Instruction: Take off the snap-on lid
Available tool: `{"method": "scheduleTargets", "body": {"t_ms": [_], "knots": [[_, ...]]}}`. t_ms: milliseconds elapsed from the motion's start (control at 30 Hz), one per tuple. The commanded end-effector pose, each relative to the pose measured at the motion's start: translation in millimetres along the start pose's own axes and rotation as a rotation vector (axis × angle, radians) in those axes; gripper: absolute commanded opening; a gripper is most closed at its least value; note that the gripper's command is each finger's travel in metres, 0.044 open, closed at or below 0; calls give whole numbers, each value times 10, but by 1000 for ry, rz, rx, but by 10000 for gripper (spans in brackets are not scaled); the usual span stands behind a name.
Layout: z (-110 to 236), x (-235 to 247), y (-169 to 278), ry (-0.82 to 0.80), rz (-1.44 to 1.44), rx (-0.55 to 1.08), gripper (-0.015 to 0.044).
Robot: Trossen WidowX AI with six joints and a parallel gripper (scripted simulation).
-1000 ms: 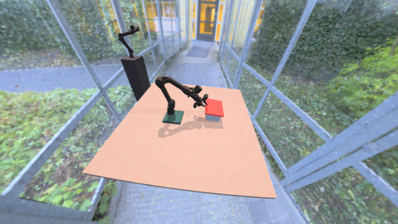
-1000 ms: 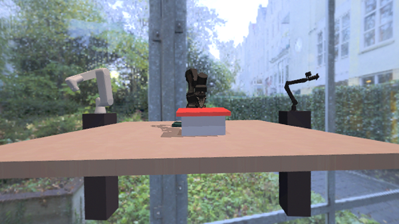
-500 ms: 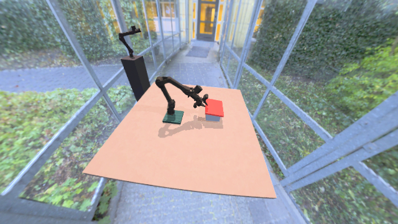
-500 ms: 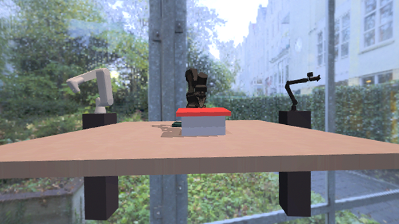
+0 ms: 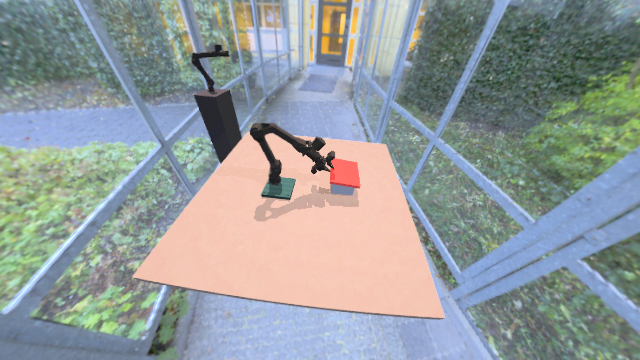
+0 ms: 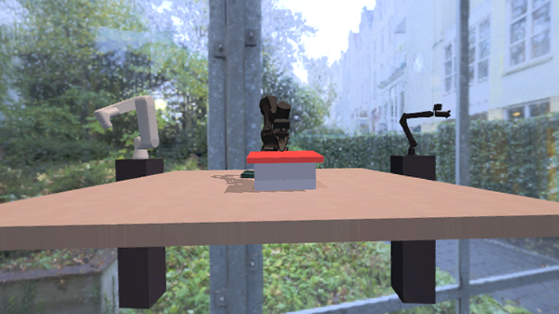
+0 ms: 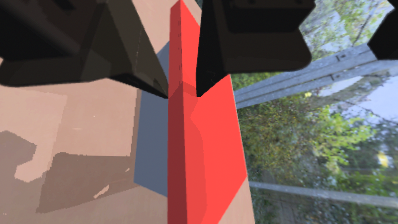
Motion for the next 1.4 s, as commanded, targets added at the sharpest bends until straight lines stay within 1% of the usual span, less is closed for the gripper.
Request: {"method": "scheduleTargets", "body": {"t_ms": [0,1100,1367], "knots": [[-7,7,0,0,0,1,0],[-27,24,3,0,0,1,0],[43,93,3,-2,4,7,0]]}}
Point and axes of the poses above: the point midway between the two fingers, 35 mm back from their tips, its own z axis back along the fingers, its own x axis across the jaws, y = z × x, the point moved 10 cm from there along z, back along the fingers, and after that the axes turned 7 degrees about -z, right-handed, at the moved point
